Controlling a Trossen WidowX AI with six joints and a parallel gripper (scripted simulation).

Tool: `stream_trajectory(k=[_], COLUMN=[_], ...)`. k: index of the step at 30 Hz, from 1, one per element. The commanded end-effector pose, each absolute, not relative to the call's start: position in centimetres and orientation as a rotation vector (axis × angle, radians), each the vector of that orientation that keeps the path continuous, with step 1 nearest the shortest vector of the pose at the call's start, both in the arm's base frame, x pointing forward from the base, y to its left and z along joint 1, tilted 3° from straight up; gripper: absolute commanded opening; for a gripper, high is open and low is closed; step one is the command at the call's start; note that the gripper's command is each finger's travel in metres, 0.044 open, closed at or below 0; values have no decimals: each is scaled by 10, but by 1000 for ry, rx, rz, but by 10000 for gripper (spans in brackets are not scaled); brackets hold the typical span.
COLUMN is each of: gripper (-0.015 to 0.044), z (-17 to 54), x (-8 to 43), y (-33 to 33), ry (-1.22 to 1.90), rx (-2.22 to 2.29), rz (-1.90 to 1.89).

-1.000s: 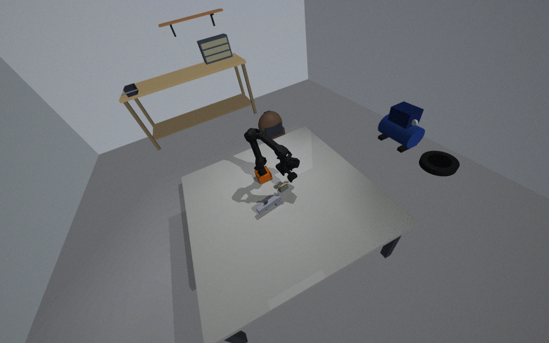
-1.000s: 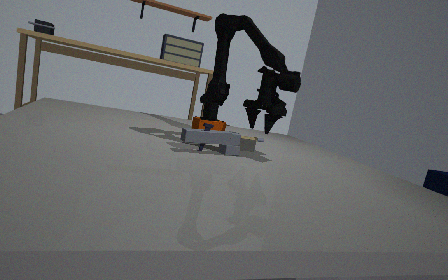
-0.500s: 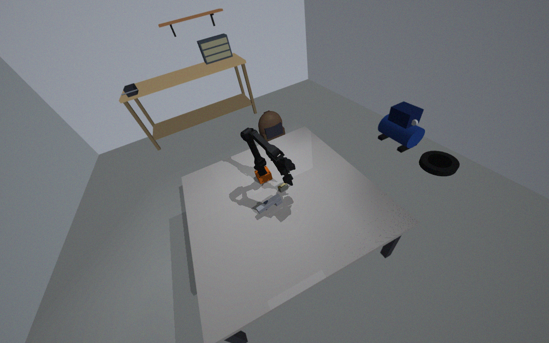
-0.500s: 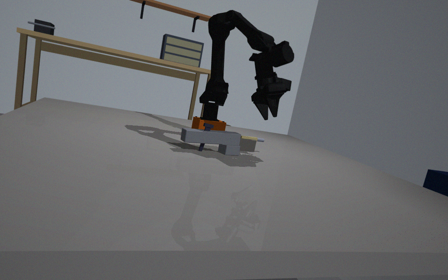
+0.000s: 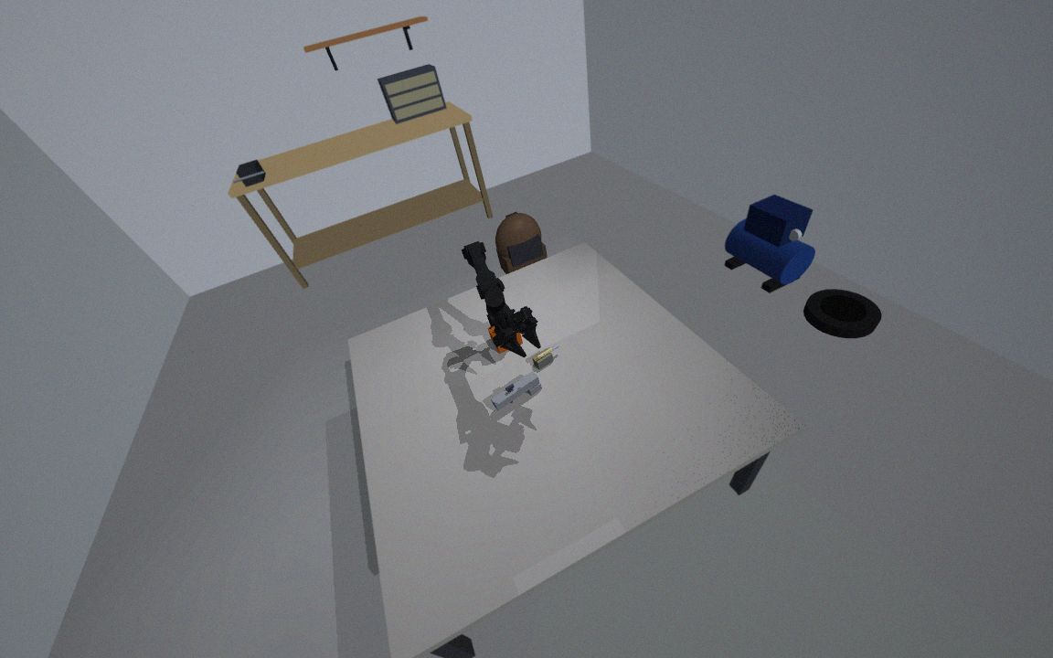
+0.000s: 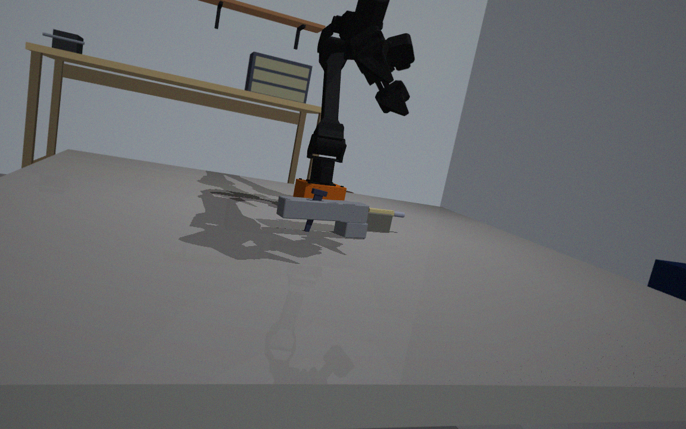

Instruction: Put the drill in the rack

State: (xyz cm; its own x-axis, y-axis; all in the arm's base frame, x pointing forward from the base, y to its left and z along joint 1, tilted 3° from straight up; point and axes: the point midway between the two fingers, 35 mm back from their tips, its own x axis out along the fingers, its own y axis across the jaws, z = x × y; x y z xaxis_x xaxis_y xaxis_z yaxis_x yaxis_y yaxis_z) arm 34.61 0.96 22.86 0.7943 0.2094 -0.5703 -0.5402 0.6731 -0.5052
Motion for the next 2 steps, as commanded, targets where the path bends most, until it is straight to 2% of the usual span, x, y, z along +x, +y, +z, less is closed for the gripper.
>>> stream_trajectory(k=[1, 2], gripper=[440, 440], z=[291, 304], x=[345, 343], y=[-35, -45], ry=[320, 285], rx=[-691, -691], rz=[258, 220])
